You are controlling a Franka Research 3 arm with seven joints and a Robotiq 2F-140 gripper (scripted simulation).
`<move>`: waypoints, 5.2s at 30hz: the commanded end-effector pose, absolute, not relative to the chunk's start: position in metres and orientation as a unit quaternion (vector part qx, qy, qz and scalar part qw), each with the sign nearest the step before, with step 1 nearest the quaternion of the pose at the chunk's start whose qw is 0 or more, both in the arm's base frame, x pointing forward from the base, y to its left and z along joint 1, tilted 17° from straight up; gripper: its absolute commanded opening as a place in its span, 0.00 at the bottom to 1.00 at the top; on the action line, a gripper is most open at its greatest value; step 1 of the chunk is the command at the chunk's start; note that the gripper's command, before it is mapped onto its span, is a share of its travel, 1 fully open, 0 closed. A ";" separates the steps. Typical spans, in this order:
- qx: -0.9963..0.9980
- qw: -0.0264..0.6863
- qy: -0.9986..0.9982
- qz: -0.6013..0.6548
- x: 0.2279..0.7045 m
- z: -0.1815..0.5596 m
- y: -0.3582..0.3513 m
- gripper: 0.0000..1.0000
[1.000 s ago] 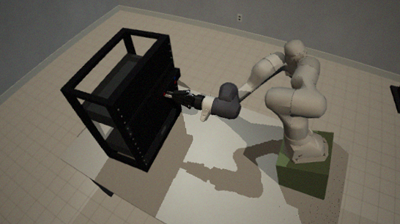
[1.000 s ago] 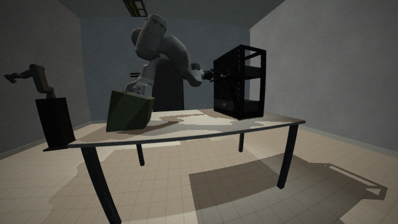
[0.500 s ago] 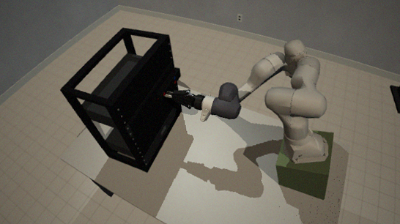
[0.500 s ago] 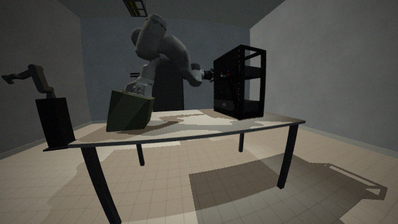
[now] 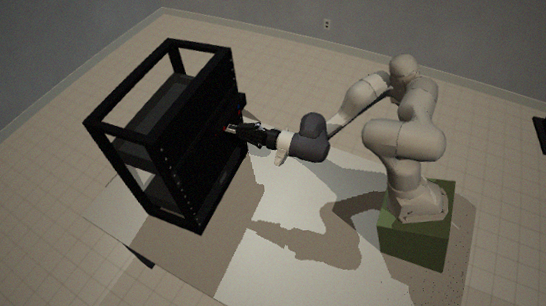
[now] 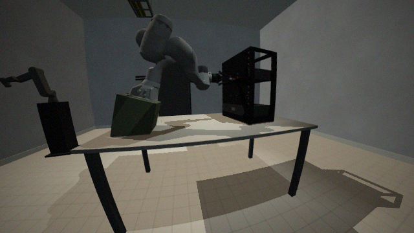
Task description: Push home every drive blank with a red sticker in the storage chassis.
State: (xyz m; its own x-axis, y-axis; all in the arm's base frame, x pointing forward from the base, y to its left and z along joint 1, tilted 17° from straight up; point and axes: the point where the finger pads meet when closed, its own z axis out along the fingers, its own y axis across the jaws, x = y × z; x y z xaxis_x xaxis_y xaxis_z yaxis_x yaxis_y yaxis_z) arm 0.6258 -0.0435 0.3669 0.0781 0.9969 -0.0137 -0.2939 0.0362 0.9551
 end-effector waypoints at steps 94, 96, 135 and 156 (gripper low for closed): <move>0.432 0.595 0.406 0.542 0.580 0.382 -0.038 0.00; 0.432 0.595 0.406 0.542 0.580 0.382 -0.038 0.00; 0.432 0.595 0.406 0.542 0.580 0.382 -0.036 0.00; 0.432 0.595 0.406 0.542 0.580 0.382 -0.036 0.00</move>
State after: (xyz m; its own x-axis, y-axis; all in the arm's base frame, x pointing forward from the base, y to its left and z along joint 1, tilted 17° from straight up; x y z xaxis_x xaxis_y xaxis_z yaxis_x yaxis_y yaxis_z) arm 0.5803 -0.0362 0.3824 0.0809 0.9966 -0.0134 -0.2955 0.0368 0.9546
